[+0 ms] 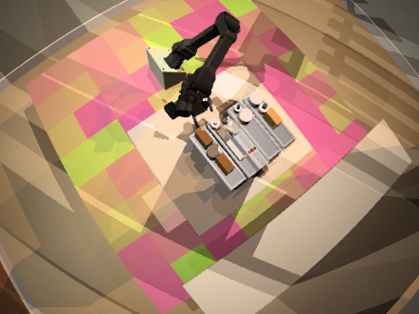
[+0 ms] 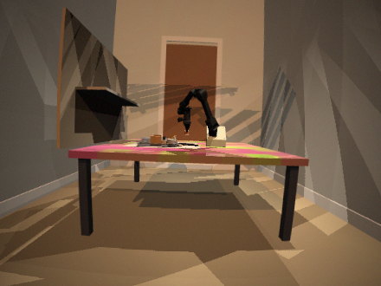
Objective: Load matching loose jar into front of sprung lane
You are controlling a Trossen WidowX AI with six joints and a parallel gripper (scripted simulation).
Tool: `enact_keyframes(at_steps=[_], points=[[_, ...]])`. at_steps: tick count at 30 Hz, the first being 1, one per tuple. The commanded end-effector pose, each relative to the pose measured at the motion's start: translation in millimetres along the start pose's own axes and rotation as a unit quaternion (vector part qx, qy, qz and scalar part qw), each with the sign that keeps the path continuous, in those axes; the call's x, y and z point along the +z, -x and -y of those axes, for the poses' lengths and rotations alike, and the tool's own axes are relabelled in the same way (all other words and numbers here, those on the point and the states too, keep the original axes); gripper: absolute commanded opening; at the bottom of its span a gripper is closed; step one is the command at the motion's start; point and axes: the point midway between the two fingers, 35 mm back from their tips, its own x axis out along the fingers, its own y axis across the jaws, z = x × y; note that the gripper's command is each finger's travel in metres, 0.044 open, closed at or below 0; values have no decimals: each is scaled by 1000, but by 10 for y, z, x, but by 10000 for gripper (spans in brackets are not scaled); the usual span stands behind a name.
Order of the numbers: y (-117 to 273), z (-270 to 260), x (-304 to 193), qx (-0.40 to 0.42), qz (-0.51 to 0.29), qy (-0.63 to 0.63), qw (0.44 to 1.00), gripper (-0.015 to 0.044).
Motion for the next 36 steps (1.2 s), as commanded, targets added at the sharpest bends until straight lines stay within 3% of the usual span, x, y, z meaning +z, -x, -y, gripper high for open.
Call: enact_keyframes(at_steps=[1,14,36], points=[[-29,-156,211,-3,10,0,1000,0],[-233,-691,597,18,15,-3,1000,0],[-481,-709,616,19,15,-3,1000,0]])
